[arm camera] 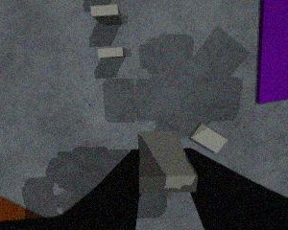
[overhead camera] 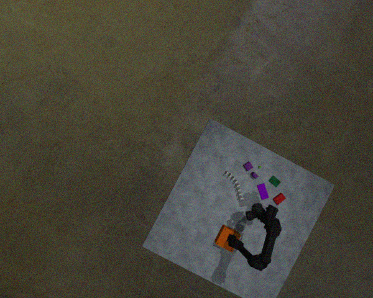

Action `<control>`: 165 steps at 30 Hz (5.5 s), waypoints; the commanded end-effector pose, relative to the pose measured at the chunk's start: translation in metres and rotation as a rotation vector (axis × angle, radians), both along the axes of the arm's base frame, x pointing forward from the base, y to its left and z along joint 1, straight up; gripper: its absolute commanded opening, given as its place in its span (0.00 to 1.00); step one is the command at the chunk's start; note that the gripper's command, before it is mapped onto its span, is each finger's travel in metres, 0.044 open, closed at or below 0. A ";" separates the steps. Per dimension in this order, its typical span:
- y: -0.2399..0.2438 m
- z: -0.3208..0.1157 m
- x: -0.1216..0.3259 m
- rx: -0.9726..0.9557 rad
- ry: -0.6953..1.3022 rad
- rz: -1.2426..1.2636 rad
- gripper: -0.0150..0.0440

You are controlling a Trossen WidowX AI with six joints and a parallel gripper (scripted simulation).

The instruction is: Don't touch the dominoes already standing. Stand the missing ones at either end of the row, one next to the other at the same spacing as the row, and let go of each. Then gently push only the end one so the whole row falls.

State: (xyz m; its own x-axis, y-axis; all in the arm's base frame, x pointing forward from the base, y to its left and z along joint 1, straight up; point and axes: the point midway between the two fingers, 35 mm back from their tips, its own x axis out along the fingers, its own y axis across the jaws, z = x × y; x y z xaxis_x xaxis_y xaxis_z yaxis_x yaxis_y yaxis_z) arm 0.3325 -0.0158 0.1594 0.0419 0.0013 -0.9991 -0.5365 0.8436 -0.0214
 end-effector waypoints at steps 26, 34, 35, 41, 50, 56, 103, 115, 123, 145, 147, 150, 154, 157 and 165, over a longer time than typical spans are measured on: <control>0.043 -0.101 0.004 -0.004 0.000 0.067 0.44; 0.042 -0.132 0.000 -0.004 0.000 0.067 0.44; 0.042 -0.132 0.000 -0.004 0.000 0.067 0.44; 0.042 -0.132 0.000 -0.004 0.000 0.067 0.44; 0.042 -0.132 0.000 -0.004 0.000 0.067 0.61; 0.042 -0.132 0.000 -0.004 0.000 0.067 0.88; -0.129 -0.078 -0.008 0.077 -0.017 -2.143 1.00; -0.133 -0.078 -0.005 0.077 -0.018 -2.143 1.00; -0.131 -0.141 -0.001 0.078 -0.017 -2.143 1.00; -0.131 -0.158 0.000 0.077 -0.017 -2.143 0.96; -0.131 -0.158 0.000 0.077 -0.017 -2.143 0.87; -0.131 -0.158 0.000 0.077 -0.017 -2.143 0.73; -0.131 -0.158 0.000 0.077 -0.017 -2.143 0.56; -0.131 -0.158 0.000 0.077 -0.017 -2.143 0.44; -0.131 -0.158 0.000 0.077 -0.017 -2.143 0.44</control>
State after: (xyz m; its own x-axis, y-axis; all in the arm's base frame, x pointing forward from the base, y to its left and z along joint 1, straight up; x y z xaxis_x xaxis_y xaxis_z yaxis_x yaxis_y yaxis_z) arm 0.3325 -0.1470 0.0024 0.0434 -0.0185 -0.9989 0.9991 -0.0011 0.0434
